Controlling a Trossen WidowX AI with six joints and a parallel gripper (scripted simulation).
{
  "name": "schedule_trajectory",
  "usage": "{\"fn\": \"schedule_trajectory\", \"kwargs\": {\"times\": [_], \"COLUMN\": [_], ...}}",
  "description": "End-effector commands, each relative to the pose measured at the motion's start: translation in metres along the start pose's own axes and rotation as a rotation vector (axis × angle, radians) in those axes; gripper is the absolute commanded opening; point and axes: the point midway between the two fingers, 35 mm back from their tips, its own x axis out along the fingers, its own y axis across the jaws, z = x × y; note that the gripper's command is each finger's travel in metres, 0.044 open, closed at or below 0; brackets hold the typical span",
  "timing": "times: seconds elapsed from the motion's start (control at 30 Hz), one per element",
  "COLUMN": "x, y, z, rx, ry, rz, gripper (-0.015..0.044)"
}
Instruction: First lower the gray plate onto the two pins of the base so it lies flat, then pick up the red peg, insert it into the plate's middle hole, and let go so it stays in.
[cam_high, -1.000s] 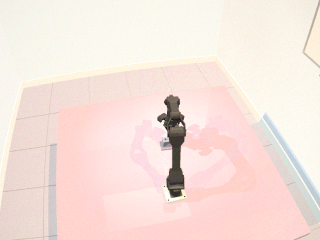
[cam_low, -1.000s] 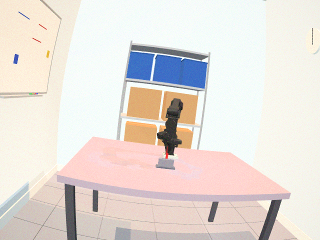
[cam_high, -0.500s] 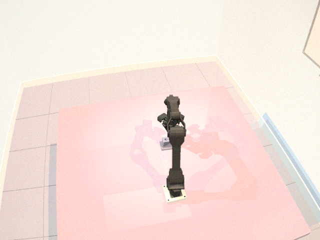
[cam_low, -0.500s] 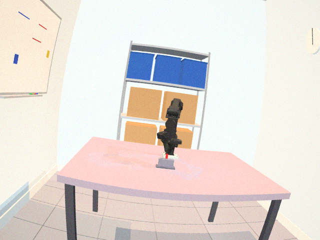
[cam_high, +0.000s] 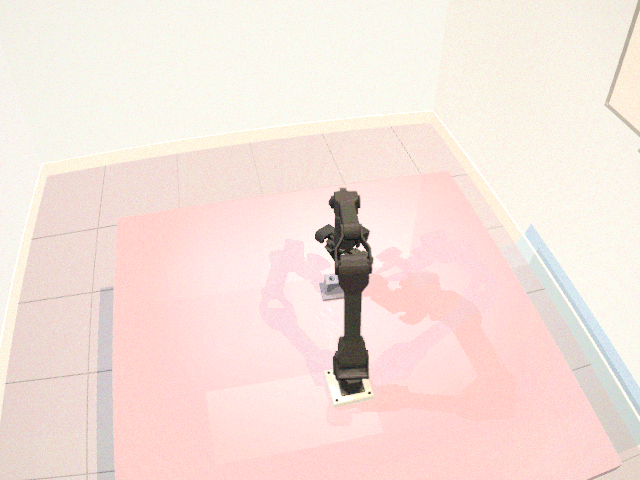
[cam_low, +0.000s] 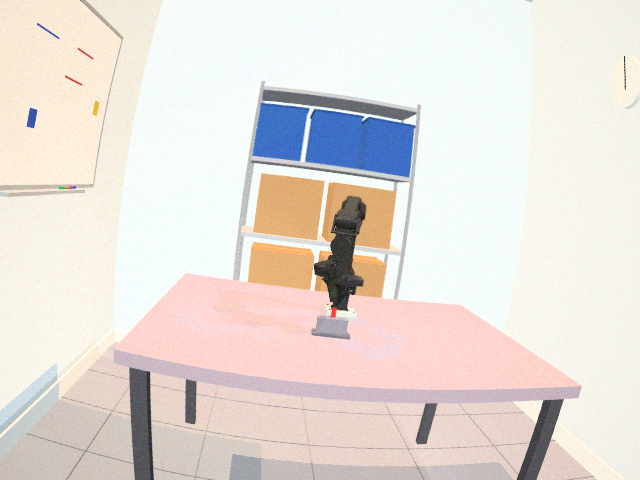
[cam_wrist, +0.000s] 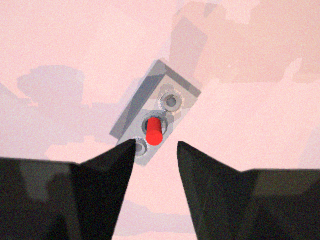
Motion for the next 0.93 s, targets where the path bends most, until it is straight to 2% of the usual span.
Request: {"fn": "schedule_trajectory", "kwargs": {"times": [0.0, 0.9], "x": [-0.003, -0.019], "y": [0.000, -0.003], "z": [0.000, 0.001], "rx": [-0.006, -0.006], "ry": [0.001, 0.001], "rz": [0.004, 0.003], "gripper": [0.0150, 0.0150]}}
